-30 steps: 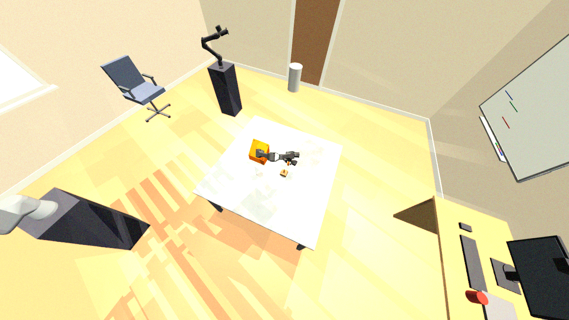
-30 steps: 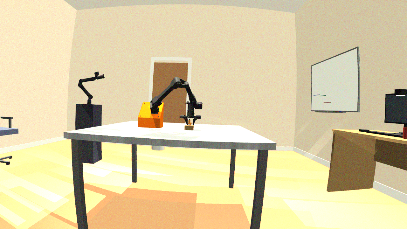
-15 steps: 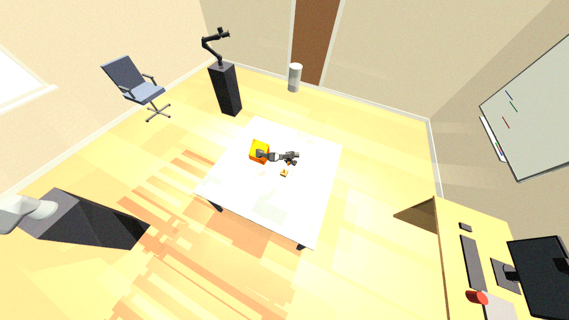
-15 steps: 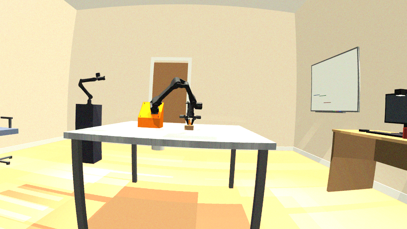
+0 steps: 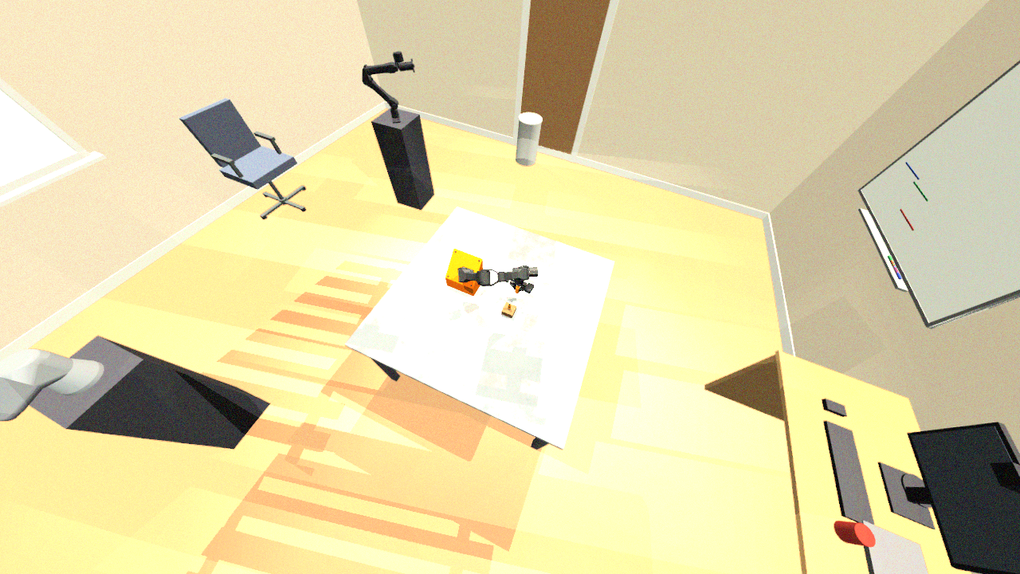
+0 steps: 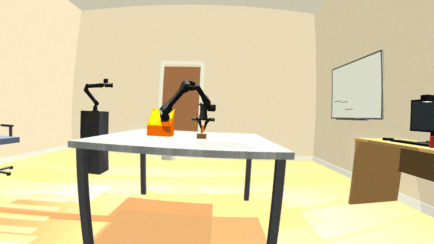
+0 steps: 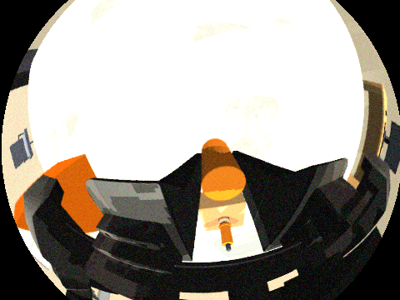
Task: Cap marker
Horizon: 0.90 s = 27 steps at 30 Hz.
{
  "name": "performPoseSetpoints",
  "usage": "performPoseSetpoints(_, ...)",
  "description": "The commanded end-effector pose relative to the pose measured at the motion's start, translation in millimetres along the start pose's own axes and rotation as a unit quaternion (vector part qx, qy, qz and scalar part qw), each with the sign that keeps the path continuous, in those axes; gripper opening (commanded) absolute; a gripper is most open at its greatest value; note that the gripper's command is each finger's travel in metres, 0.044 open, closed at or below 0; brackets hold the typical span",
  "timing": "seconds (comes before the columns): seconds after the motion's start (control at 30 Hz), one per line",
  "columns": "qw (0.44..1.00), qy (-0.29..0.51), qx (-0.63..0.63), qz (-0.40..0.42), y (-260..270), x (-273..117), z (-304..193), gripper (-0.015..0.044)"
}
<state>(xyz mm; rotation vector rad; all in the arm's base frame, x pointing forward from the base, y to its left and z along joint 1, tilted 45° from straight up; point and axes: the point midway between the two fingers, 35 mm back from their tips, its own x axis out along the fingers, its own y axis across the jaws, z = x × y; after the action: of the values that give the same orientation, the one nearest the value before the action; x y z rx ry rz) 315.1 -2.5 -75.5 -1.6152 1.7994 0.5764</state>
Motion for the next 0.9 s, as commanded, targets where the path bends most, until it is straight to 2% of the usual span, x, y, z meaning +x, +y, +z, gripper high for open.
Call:
performPoseSetpoints(0.0, 1.0, -0.002, 0.002, 0.0, 0.2, -12.8, 0.2, 0.0)
performPoseSetpoints(0.17, 1.0, -0.002, 0.002, 0.001, -1.4, -17.5, -4.9, 0.0)
performPoseSetpoints(0.87, 1.0, -0.002, 0.001, 0.001, -16.7, -48.6, -78.6, 0.0)
